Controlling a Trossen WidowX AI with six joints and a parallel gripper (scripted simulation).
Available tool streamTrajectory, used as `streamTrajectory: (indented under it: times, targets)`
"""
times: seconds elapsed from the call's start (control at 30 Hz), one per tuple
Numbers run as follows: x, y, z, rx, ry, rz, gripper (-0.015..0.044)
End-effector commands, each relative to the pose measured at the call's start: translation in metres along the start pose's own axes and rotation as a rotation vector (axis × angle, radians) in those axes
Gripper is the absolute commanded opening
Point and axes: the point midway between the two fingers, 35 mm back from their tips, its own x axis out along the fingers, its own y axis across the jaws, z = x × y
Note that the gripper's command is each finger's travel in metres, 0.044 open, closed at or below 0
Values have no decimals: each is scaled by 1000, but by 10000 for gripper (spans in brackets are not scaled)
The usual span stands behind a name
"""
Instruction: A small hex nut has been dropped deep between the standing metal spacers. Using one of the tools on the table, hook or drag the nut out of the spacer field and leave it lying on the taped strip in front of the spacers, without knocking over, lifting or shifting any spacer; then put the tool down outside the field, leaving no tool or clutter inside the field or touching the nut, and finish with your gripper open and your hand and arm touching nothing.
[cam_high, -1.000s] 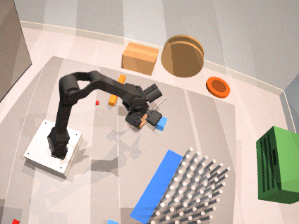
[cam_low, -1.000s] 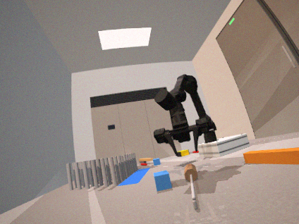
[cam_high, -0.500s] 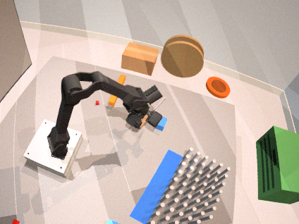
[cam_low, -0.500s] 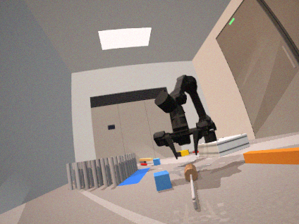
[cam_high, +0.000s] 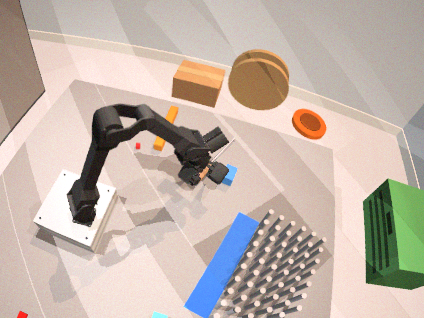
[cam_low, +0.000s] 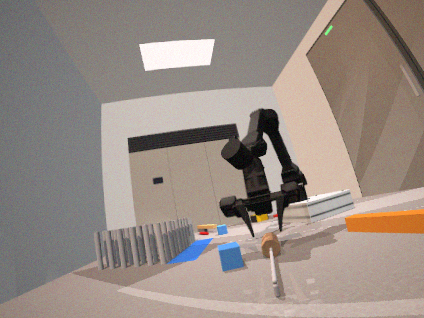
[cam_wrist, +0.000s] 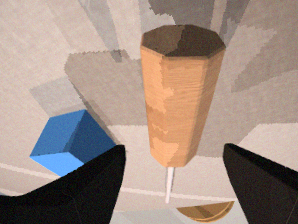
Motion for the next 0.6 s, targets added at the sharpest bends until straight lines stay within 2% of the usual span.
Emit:
streamTrajectory:
  times: [0.0, 0.57]
  targets:
    - [5, -1, 6, 3, -5, -3, 280]
    - [28, -2, 21, 3, -6, -3, 280]
